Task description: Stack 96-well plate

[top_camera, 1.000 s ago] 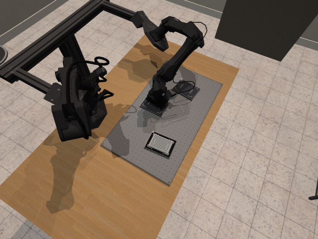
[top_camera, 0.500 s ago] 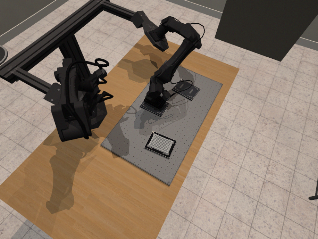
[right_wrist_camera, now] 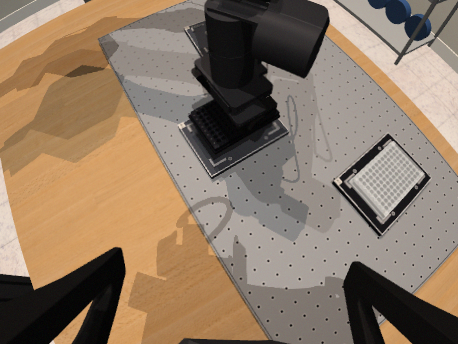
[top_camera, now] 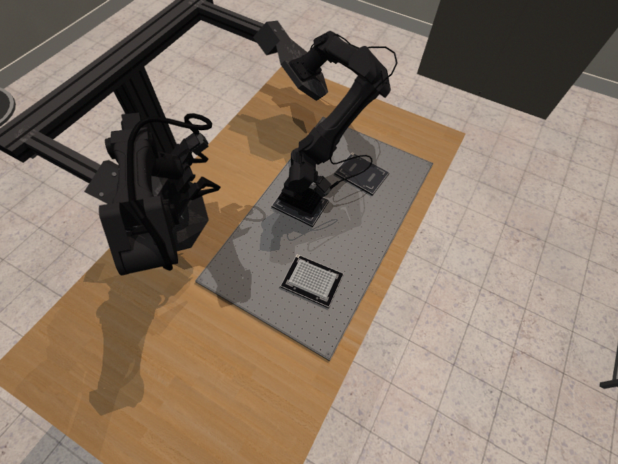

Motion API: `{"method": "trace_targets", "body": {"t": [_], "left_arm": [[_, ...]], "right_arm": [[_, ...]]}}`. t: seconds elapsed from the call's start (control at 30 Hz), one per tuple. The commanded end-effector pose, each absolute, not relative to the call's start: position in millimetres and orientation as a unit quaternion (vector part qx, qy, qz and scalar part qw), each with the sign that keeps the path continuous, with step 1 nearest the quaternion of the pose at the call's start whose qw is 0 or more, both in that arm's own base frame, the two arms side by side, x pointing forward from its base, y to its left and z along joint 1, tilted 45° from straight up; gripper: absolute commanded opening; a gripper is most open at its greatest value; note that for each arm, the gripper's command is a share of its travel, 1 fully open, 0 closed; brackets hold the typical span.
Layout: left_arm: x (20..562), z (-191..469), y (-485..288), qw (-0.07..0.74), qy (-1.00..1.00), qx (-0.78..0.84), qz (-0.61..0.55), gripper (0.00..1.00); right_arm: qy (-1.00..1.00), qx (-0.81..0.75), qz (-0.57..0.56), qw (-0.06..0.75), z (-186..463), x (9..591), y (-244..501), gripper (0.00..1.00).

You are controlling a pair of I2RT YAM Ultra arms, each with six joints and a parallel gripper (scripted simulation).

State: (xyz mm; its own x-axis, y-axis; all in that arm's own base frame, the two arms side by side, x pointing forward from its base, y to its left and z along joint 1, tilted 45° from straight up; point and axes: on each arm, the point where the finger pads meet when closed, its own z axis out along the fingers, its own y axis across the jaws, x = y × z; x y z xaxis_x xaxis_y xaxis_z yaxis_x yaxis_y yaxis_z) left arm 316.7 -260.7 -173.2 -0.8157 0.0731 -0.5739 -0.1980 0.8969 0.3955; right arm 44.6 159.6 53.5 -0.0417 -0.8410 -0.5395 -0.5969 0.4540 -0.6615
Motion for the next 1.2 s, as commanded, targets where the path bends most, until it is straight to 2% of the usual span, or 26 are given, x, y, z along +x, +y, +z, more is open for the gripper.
{"method": "trace_targets", "body": {"t": [0.0,1.17], "left_arm": [[316,-186,-255,0.299,0.925,-0.031,0.234,0.79],[330,-168,-278,0.322,0.923,-0.032,0.206,0.79]], "right_arm": [[0.708,-0.506,-0.121,0.478,58,38,167,1.0],[0.708,-0.506,-0.121,0.478,58,38,167,1.0]]}}
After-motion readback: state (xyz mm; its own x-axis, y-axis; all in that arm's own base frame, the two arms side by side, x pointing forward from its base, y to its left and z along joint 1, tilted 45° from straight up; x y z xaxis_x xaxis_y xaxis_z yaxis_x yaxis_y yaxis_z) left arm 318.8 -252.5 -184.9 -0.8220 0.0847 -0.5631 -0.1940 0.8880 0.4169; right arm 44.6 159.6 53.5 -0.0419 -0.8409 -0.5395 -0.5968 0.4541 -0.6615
